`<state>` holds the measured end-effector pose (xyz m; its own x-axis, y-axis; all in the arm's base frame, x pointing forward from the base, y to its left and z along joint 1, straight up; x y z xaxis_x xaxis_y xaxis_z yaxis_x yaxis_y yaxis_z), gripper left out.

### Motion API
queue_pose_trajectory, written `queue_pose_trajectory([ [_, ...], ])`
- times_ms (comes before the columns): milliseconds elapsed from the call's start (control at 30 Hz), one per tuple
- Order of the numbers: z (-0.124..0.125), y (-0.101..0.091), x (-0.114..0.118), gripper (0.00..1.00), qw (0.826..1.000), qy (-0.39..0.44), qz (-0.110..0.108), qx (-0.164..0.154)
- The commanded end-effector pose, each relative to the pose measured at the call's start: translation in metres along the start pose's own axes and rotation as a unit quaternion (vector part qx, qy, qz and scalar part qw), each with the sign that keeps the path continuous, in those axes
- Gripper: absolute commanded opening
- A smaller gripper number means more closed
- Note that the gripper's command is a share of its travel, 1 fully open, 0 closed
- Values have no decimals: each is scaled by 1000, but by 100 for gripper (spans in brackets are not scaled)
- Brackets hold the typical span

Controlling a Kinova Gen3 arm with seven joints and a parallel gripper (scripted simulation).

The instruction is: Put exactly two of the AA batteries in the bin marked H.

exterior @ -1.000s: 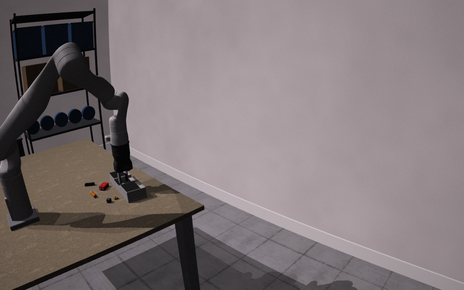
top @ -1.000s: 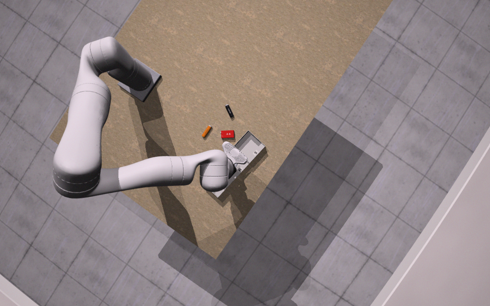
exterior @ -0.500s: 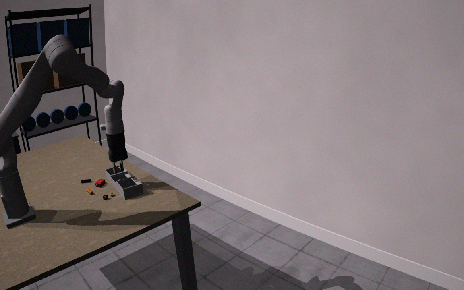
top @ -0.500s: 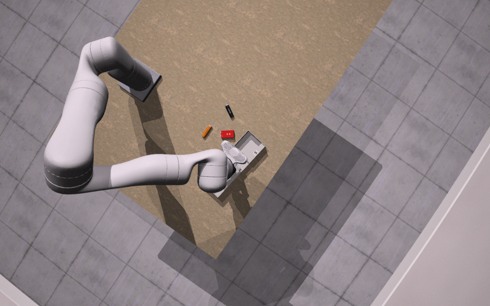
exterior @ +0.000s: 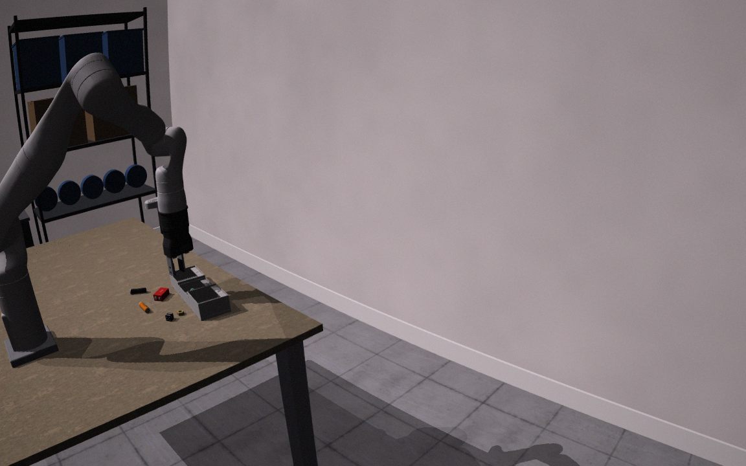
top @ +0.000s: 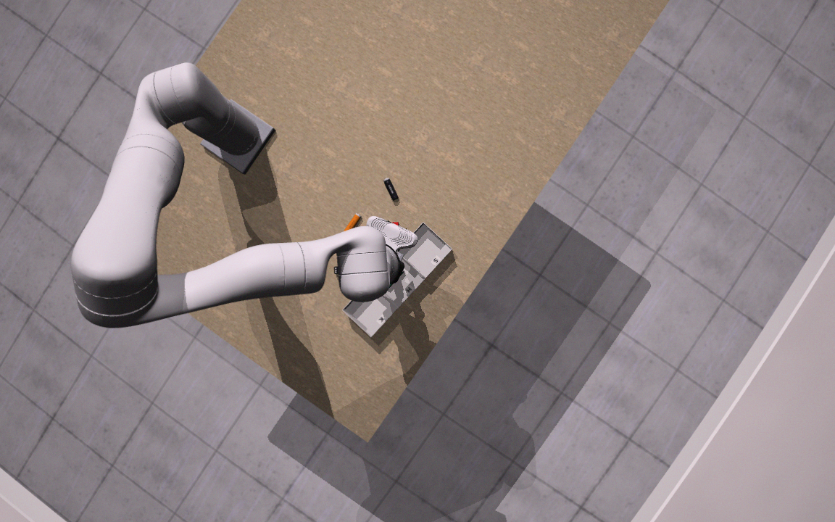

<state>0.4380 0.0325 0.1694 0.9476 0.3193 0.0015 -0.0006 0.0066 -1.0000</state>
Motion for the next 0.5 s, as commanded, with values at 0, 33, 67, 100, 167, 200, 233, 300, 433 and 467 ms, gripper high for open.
queue_pose_trajectory([
  [0, 12, -1, -6, 60, 999, -33, 0, -1],
  [33, 20, -1, -10, 60, 998, -58, 1, -1],
  [67, 27, -2, -14, 60, 997, -83, 1, -1],
  [100, 34, -2, -18, 60, 994, -108, 1, -1],
  [167, 49, -3, -25, 60, 987, -158, 1, -1],
  [200, 57, -3, -29, 60, 983, -182, 1, -1],
  [233, 64, -3, -33, 60, 978, -207, 1, -1],
  [300, 79, -4, -40, 60, 967, -256, 1, -1],
  [433, 109, -5, -55, 60, 936, -351, 1, -1],
  [467, 116, -5, -59, 60, 927, -374, 1, -1],
])
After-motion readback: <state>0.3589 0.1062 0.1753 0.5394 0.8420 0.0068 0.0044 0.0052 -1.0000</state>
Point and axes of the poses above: the point where the finger pads meet when closed, its own y axis out along the fingers, its own x axis across the jaws, z = x × y, the point moved 10 cm from there along -y, back along the fingers, and after that the axes turned 3 degrees about -y, right-handed, at the moved point
